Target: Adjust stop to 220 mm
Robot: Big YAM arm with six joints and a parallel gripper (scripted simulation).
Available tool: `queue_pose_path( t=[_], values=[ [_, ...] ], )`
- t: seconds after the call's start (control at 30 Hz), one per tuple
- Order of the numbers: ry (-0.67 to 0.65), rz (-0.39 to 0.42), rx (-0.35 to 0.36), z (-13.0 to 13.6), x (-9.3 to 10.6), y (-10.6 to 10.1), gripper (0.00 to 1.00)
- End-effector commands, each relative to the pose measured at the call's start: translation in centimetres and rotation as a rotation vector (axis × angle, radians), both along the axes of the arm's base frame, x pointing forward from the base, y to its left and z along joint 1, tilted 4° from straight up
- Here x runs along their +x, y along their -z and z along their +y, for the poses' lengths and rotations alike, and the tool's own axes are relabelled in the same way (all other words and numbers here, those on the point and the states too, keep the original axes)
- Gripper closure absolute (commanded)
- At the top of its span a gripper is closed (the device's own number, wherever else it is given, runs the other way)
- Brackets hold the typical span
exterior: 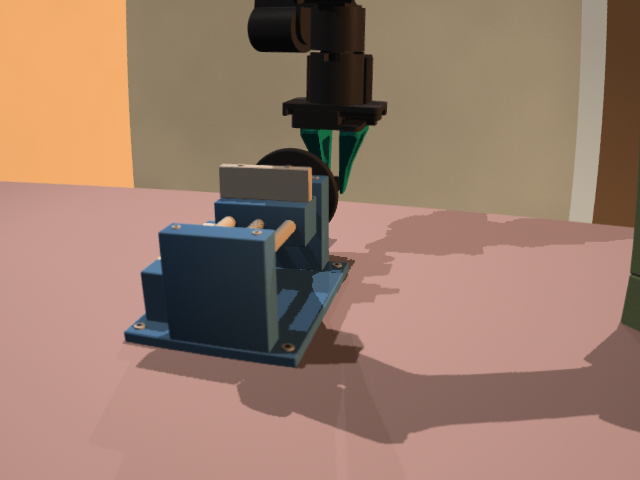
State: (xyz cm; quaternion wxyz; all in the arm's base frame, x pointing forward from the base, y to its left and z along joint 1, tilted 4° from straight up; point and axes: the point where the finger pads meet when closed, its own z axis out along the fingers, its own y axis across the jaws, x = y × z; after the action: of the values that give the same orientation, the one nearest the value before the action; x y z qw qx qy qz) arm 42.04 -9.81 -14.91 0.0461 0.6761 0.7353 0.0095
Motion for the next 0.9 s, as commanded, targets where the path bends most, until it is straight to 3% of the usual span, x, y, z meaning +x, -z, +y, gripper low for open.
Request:
queue_pose_path(
  t=[0.0, 0.17, 0.23, 0.33, 0.43, 0.67, 0.87],
  values=[
    [0.004, -0.005, -0.014, -1.2, 1.0, 1.6, 0.94],
    [0.006, -0.003, -0.013, -1.2, 1.1, 2.5, 0.94],
    [0.006, 0.022, -0.007, -0.9, -0.3, 2.9, 0.94],
    [0.007, 0.024, -0.007, -0.8, -0.4, 3.0, 0.94],
    [0.012, 0.010, -0.010, -1.1, 1.1, 2.6, 0.94],
    [0.010, 0.015, -0.007, -0.3, 2.5, 3.3, 0.94],
    [0.015, 0.012, -0.008, -0.8, 2.7, 3.4, 0.94]
  ],
)
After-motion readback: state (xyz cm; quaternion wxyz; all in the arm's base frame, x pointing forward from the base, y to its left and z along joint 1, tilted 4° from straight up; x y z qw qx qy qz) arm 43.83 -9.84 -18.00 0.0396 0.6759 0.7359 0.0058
